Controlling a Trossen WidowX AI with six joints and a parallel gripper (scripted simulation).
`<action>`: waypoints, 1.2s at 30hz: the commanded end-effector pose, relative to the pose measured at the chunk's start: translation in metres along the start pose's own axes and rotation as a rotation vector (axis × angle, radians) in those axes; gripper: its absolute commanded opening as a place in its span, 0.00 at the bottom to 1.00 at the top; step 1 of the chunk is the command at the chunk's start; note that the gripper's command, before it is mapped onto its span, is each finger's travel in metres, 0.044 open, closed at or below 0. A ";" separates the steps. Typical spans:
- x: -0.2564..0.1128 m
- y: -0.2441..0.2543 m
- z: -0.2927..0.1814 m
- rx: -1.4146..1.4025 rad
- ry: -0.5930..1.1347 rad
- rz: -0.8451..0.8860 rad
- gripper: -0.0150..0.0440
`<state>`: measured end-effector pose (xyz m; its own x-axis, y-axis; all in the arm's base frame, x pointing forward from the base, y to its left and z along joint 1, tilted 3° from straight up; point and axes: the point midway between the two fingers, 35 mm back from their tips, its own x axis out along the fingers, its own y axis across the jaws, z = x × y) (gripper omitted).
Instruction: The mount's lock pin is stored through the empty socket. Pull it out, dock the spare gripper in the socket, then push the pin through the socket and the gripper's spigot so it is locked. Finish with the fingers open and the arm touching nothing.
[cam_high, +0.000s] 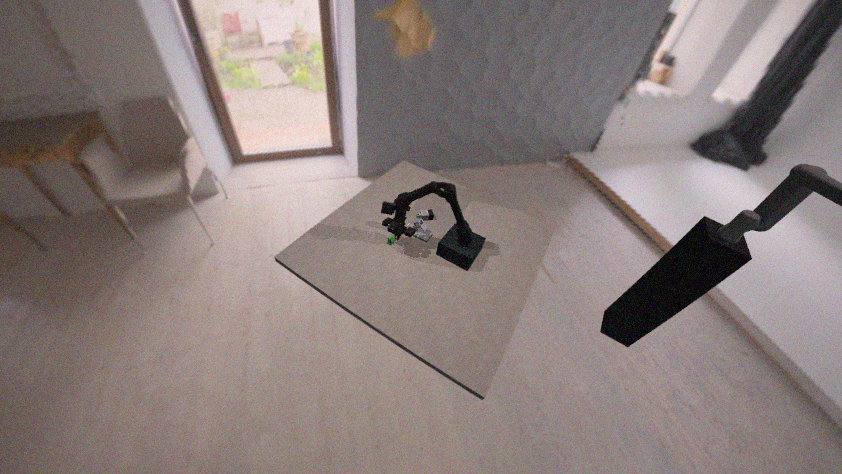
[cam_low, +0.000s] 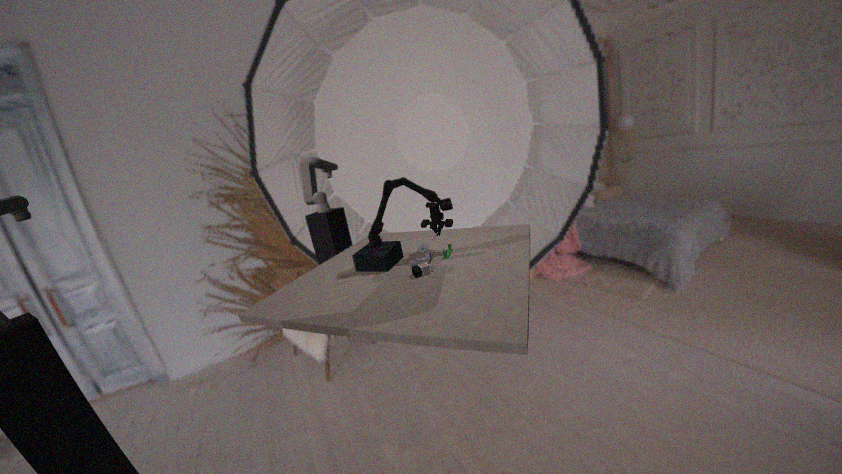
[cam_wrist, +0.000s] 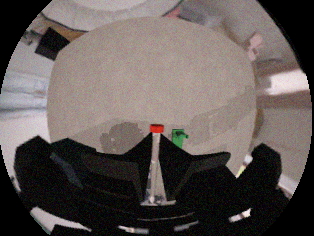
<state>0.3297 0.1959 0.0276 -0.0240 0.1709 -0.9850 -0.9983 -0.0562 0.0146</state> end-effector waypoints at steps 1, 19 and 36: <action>-0.001 -0.012 0.006 0.006 0.000 -0.002 0.25; -0.004 -0.059 0.026 -0.023 -0.005 -0.012 0.25; 0.016 -0.062 0.023 -0.025 -0.005 -0.012 0.25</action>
<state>0.3898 0.2250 0.0199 -0.0116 0.1767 -0.9842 -0.9972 -0.0745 -0.0017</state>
